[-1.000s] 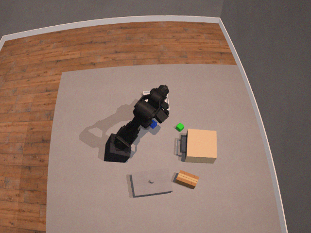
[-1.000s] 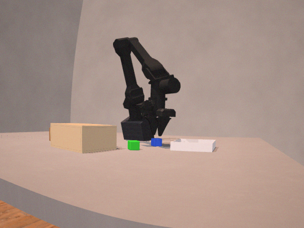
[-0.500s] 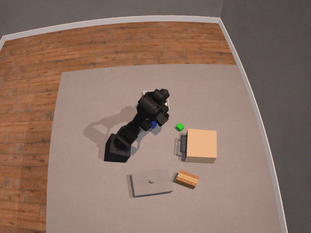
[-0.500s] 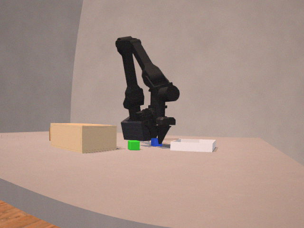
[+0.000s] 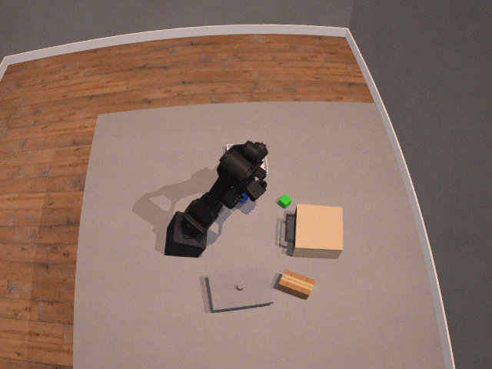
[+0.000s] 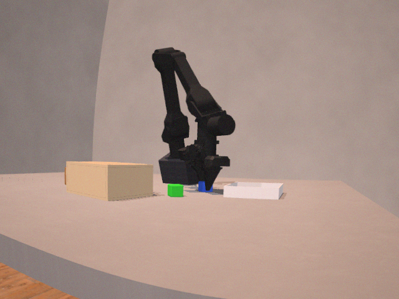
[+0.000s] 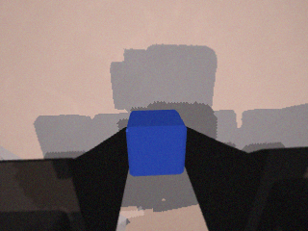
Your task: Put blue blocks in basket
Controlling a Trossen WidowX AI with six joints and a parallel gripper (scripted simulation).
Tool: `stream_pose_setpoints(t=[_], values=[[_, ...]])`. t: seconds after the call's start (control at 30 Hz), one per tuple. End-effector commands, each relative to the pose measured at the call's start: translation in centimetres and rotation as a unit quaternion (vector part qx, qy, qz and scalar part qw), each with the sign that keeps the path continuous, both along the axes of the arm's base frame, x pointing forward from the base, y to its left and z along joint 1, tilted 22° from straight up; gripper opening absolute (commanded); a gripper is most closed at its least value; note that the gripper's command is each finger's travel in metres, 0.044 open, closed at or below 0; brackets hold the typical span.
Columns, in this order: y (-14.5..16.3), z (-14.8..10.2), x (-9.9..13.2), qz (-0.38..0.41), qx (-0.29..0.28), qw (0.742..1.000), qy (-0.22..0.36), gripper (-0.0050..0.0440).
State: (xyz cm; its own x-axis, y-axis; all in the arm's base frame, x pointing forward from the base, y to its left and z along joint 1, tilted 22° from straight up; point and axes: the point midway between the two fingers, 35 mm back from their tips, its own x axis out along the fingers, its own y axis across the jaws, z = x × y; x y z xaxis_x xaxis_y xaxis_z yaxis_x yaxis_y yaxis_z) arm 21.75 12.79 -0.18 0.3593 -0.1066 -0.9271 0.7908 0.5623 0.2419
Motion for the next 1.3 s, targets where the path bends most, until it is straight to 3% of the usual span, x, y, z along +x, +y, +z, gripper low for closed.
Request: stream_pose_setpoints(t=[0.0,0.63,1.13,1.27], values=[[0.0,-0.1,-0.1,0.002,0.001,1.000,0.003,0.0000],[0.4,3.0,-1.2,0.002,0.001,1.000,0.003,0.0000],[1.4,12.2,-4.7,0.002,0.001,1.000,0.003,0.0000],[1.4,12.2,-4.7,0.002,0.001,1.000,0.003,0.0000]])
